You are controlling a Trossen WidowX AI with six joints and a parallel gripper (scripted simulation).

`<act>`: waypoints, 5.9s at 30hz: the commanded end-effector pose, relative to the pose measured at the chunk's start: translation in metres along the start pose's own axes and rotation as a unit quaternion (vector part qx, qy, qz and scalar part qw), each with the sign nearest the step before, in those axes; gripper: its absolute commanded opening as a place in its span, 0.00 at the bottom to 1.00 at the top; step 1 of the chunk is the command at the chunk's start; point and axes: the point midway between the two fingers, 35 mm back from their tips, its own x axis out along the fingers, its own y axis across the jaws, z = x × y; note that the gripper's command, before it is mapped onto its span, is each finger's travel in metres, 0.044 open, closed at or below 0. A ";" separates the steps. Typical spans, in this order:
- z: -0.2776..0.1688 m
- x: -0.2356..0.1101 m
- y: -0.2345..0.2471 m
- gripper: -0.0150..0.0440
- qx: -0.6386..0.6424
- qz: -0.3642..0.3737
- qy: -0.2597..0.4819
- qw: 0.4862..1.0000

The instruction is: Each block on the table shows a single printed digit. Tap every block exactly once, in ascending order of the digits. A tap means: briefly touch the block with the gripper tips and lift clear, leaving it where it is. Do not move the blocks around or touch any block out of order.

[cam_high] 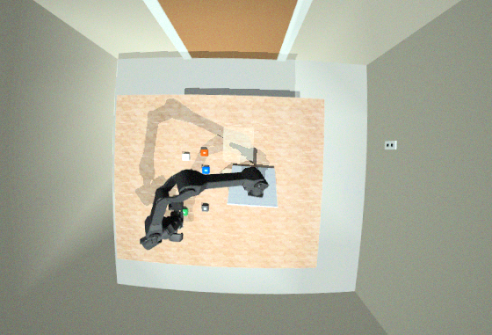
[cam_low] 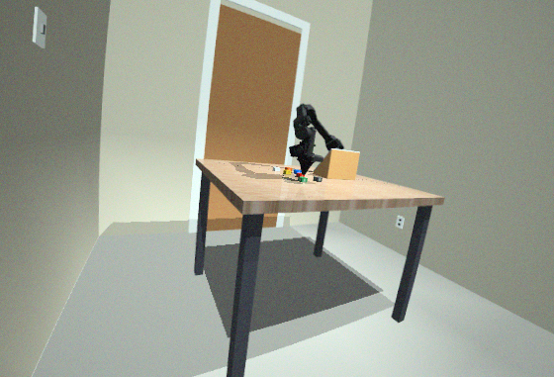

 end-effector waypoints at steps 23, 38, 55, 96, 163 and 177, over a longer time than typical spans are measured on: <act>-0.001 -0.022 -0.001 0.29 -0.003 -0.004 0.003 1.000; 0.001 -0.096 -0.022 0.29 -0.004 -0.002 0.003 1.000; -0.027 -0.094 -0.191 0.29 -0.006 -0.008 0.005 1.000; -0.028 0.017 -0.194 0.29 -0.005 -0.011 0.005 1.000; -0.098 -0.003 -0.308 0.29 -0.007 -0.013 0.007 1.000; -0.099 0.014 -0.308 0.29 -0.007 -0.014 0.007 1.000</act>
